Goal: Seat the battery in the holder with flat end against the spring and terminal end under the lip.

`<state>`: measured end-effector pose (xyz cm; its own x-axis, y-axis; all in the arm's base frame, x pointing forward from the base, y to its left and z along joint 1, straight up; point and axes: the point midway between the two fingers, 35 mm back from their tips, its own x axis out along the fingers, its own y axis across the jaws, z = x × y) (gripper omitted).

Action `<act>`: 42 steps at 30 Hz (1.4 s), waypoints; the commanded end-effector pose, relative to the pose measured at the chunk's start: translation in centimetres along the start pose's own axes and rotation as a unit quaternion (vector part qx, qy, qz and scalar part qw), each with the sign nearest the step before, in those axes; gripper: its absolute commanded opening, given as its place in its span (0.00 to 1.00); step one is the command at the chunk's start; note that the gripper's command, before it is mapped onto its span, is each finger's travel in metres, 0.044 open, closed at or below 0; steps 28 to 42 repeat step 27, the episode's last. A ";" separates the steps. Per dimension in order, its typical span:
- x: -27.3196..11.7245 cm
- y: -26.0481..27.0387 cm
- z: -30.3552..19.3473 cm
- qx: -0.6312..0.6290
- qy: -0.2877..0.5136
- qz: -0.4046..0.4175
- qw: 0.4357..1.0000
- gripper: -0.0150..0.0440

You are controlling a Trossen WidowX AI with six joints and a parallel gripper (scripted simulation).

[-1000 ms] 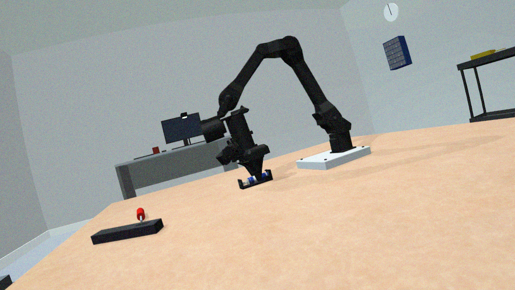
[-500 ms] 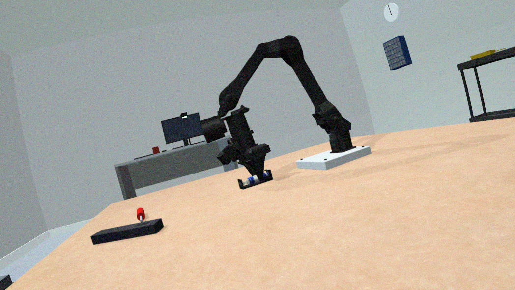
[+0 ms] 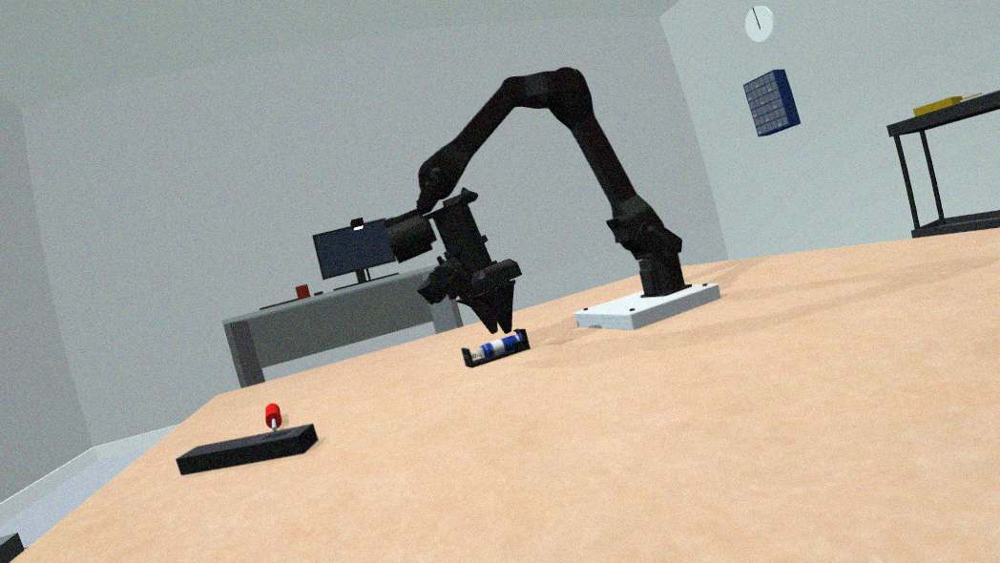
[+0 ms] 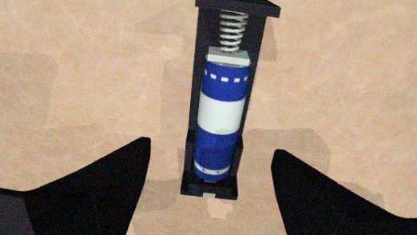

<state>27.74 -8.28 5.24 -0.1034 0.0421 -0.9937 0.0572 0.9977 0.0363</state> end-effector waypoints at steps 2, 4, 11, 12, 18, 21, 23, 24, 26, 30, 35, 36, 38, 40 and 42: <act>-3.9 0.0 -0.1 0.000 -0.015 -0.004 1.000 0.90; -5.4 0.1 -0.4 0.000 -0.016 -0.004 1.000 0.98; -5.9 0.2 -0.6 0.000 -0.016 -0.004 1.000 1.00; -5.9 0.2 -0.6 0.000 -0.016 -0.004 1.000 1.00; -5.9 0.2 -0.6 0.000 -0.016 -0.004 1.000 1.00; -5.9 0.2 -0.6 0.000 -0.016 -0.004 1.000 1.00; -5.9 0.2 -0.6 0.000 -0.016 -0.004 1.000 1.00; -5.9 0.2 -0.6 0.000 -0.016 -0.004 1.000 1.00; -5.9 0.2 -0.6 0.000 -0.016 -0.004 1.000 1.00; -5.9 0.2 -0.6 0.000 -0.016 -0.004 1.000 1.00; -5.9 0.2 -0.6 0.000 -0.016 -0.004 1.000 1.00; -5.9 0.2 -0.6 0.000 -0.016 -0.004 1.000 1.00; -5.9 0.2 -0.6 0.000 -0.016 -0.004 1.000 1.00; -5.9 0.2 -0.6 0.000 -0.016 -0.004 1.000 1.00; -5.9 0.2 -0.6 0.000 -0.016 -0.004 1.000 1.00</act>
